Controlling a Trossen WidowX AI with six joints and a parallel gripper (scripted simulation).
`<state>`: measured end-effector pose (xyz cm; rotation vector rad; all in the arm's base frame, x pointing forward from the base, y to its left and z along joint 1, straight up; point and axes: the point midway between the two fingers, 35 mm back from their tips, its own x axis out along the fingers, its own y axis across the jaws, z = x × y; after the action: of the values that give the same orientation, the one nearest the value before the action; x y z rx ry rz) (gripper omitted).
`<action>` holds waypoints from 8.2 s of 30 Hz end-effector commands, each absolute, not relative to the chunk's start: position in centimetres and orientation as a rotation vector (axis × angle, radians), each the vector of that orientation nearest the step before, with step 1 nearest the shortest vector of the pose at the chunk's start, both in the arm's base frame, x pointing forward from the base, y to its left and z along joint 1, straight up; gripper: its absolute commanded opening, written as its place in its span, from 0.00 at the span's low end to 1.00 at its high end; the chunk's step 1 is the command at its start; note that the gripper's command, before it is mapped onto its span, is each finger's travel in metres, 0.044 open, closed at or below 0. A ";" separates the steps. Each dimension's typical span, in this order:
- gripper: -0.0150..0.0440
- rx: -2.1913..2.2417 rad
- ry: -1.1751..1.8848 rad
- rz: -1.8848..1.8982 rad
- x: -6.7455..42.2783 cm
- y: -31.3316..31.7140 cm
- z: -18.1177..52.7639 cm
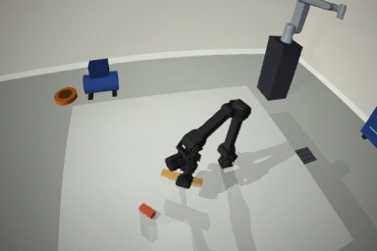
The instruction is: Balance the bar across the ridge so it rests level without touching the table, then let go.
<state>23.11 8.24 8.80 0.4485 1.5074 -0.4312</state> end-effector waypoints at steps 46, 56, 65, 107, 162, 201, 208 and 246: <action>0.25 0.452 1.508 -0.433 23.1 8.3 8.7; 0.25 0.452 1.508 -0.433 23.1 8.3 8.8; 0.25 0.452 1.508 -0.433 23.1 8.3 8.8; 0.25 0.448 1.507 -0.431 23.1 8.3 8.8; 0.54 0.448 1.507 -0.431 23.1 8.3 8.8; 0.92 0.448 1.507 -0.431 23.1 8.3 8.8; 1.00 0.448 1.507 -0.431 23.4 8.4 10.6; 1.00 0.448 1.507 -0.431 22.9 8.2 18.8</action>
<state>22.95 8.22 18.76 0.4479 1.5078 -0.4311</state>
